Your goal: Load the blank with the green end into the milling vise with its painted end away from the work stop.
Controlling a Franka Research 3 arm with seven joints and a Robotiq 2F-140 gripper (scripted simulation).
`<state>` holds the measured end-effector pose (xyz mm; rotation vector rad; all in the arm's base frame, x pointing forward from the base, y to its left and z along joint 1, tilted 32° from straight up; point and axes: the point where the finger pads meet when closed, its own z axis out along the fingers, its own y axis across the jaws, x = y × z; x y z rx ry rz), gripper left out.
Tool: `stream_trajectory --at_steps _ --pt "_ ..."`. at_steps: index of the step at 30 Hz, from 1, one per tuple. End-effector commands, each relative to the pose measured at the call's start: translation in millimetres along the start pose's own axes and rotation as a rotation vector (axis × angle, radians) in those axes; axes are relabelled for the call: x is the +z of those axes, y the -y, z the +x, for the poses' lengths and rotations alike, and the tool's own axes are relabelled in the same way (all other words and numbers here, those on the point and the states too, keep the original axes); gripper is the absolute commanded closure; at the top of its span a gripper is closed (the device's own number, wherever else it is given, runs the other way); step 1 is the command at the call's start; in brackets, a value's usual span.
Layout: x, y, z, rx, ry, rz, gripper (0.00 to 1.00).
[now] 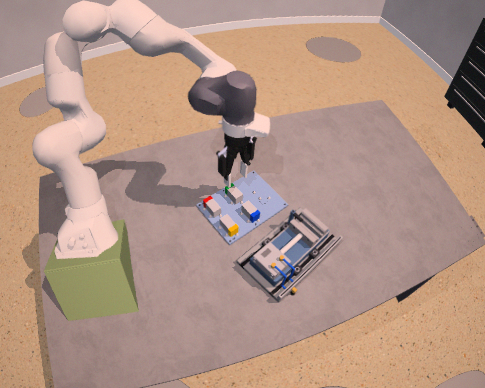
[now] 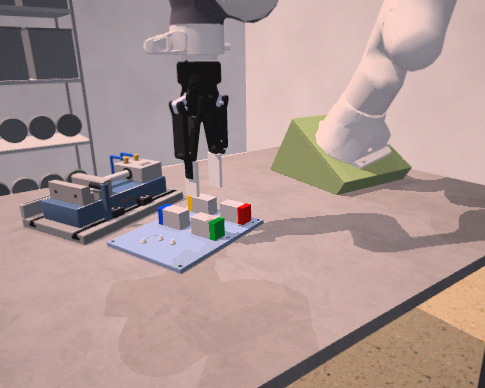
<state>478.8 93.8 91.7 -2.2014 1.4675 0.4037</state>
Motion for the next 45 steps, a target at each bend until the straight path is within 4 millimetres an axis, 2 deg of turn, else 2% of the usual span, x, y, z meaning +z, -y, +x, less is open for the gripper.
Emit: stream_trajectory --at_steps 1,31,36,45 --pt "-2.1 -2.8 0.5 0.003 0.001 -0.002 0.61" --pt "-3.7 -4.5 0.5 0.004 0.001 -0.002 0.61" --pt "26.8 -3.5 0.2 0.004 0.001 -0.002 0.61" --pt "26.8 -3.5 0.2 0.004 0.001 -0.002 0.61"
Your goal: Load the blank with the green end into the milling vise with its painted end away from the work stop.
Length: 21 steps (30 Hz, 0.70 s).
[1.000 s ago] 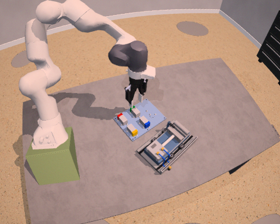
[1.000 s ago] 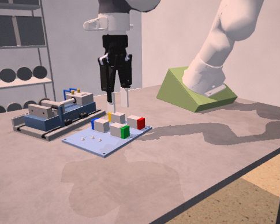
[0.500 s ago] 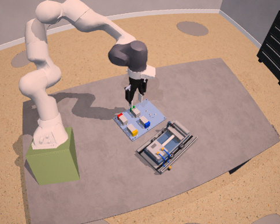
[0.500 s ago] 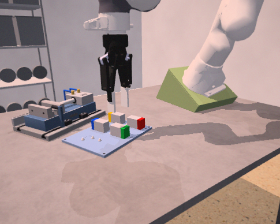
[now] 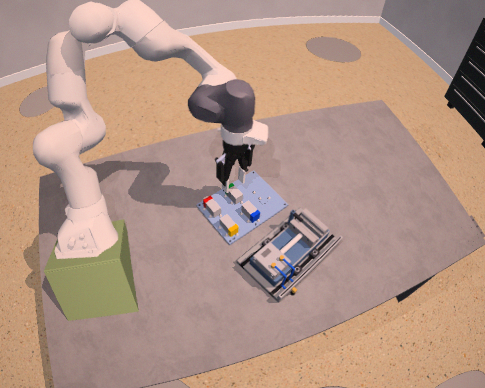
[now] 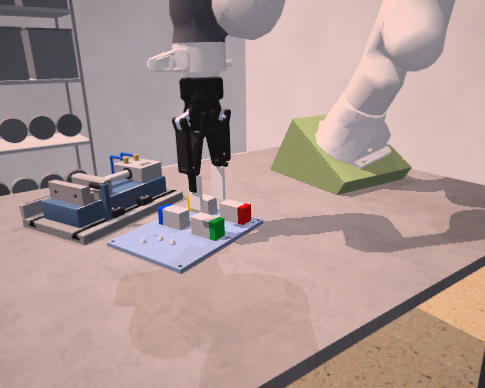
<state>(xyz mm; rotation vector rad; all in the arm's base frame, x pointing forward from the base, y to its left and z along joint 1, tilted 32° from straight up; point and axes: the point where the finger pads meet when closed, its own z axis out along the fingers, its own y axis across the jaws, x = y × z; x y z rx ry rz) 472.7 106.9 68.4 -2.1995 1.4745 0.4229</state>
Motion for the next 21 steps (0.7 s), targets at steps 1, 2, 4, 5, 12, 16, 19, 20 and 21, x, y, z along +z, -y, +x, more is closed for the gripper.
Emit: stream_trajectory --at_steps 1,2,4,5,12,16,19,20,21 --pt "0.1 2.8 1.7 -0.005 -0.007 0.008 0.61" --pt "0.1 2.8 1.7 -0.005 -0.007 0.008 0.61" --pt "8.6 1.2 1.3 -0.001 -0.004 0.004 0.61" --pt "17.6 1.6 1.5 -0.002 -0.005 0.005 0.61" --pt "44.6 3.0 2.0 -0.005 -0.007 0.008 0.61" --pt "44.6 3.0 2.0 -0.005 -0.007 0.008 0.61" --pt "44.6 3.0 2.0 -0.005 -0.007 0.008 0.61" --pt "44.6 3.0 2.0 -0.005 -0.007 0.008 0.61" --pt "46.1 0.8 0.5 0.001 -0.001 0.001 0.61"
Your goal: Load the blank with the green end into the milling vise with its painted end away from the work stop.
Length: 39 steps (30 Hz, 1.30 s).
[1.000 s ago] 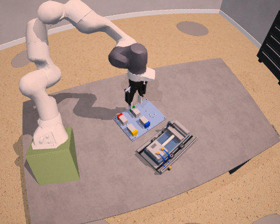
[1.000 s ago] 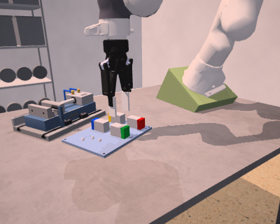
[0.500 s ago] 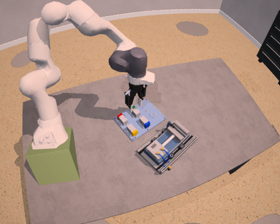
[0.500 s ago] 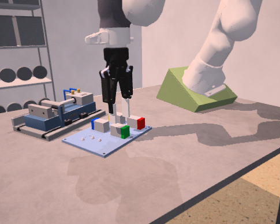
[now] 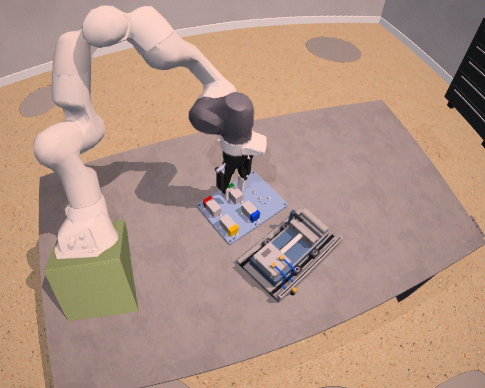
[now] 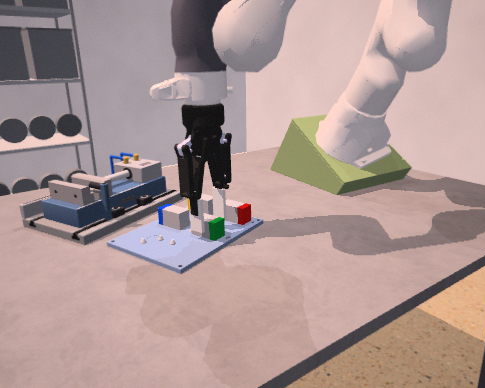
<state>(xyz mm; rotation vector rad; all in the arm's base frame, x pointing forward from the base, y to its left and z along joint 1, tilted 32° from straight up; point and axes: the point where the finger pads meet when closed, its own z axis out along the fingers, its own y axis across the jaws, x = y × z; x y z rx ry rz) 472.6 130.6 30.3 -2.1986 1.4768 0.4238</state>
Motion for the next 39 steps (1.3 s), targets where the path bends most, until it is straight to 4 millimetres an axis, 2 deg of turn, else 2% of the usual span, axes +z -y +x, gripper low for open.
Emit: stream_trajectory --at_steps 1,16,39 --pt "2.5 1.9 1.1 -0.003 -0.003 0.003 0.61" --pt "6.4 4.9 3.1 -0.007 -0.007 0.008 0.61" --pt "-2.8 3.2 2.1 -0.007 -0.007 0.008 0.61"
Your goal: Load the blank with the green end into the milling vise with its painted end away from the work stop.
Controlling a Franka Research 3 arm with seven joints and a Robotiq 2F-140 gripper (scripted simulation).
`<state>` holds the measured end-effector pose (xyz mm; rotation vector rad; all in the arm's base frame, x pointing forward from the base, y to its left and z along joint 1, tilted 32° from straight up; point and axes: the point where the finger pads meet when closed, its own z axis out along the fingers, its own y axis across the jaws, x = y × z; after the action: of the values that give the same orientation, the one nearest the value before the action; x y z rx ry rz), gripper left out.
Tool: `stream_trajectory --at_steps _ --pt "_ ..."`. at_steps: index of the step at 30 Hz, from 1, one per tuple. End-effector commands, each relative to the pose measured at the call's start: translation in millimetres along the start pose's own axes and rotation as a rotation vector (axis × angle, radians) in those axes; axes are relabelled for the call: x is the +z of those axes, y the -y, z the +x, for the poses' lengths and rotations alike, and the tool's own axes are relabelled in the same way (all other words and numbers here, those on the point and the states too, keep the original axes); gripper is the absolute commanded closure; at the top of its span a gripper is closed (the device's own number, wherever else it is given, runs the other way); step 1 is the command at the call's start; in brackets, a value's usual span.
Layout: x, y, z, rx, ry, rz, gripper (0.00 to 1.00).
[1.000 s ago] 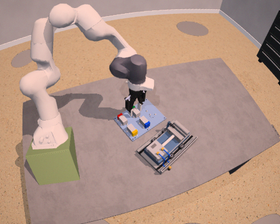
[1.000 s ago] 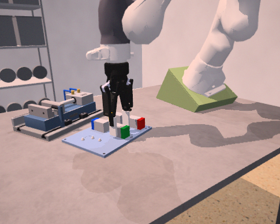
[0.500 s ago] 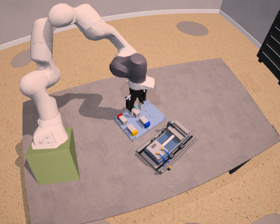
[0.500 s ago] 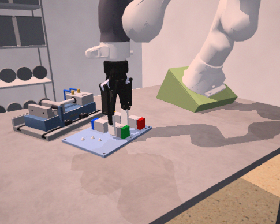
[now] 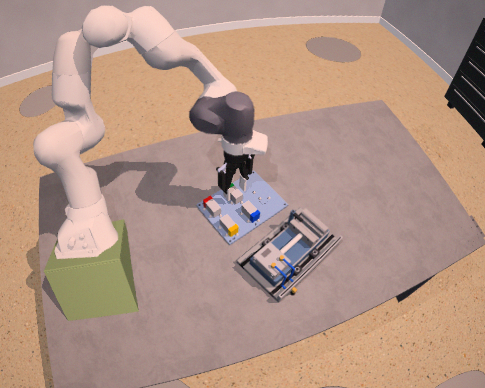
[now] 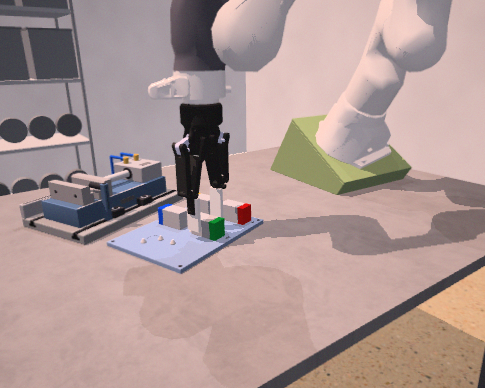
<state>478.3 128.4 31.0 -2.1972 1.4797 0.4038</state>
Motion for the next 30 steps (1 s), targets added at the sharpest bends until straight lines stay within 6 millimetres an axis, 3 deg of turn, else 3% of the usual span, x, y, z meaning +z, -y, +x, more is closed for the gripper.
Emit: stream_trajectory --at_steps 1,30 --pt "-1.1 -1.5 -1.5 -0.005 0.004 -0.002 0.61" --pt "-1.7 -1.8 -1.4 -0.003 0.002 -0.002 0.61"
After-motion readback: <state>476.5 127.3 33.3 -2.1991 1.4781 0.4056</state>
